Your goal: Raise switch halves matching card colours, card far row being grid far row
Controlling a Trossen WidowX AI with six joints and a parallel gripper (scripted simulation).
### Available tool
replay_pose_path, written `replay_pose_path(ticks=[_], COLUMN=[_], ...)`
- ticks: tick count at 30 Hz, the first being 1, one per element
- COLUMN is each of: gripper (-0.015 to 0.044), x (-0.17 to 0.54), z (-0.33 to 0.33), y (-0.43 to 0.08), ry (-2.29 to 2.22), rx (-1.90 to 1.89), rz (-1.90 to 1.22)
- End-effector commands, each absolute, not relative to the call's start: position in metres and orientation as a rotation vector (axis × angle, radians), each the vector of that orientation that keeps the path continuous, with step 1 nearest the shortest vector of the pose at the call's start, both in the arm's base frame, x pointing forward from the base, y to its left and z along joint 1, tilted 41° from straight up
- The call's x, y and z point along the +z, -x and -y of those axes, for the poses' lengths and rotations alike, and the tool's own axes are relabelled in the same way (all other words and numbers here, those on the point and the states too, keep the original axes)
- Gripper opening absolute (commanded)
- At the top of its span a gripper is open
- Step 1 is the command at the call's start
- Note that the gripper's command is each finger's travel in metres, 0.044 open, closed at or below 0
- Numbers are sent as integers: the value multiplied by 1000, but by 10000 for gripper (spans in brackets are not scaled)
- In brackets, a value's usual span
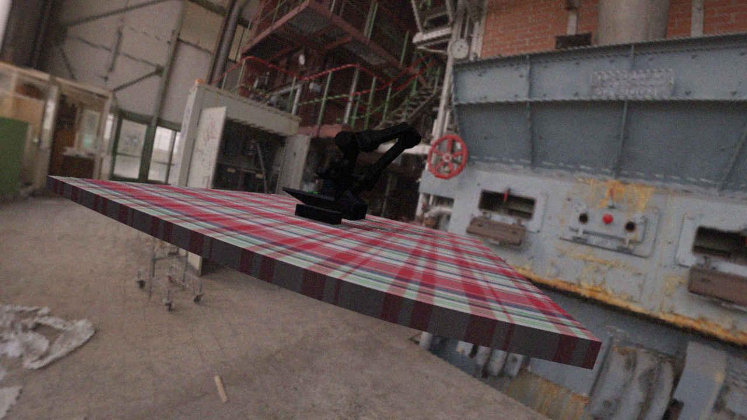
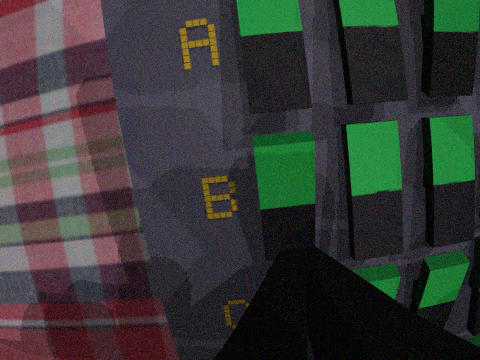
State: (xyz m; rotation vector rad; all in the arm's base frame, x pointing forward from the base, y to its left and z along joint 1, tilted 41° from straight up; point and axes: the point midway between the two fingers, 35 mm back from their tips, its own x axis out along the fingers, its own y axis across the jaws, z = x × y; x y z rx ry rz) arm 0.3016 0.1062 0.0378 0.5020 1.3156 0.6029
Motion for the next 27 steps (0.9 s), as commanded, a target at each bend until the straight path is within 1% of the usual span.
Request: replay_pose_path(ticks=[1, 10, 15, 27], gripper=[0, 0, 0, 0], x=[72, 79, 61, 61], z=[-75, -67, -38, -38], y=[-300, -297, -290, -290], ry=[-495, -495, -494, -494], rx=[603, 604, 603, 603], rz=[-1314, -1318, -1319, -1319])
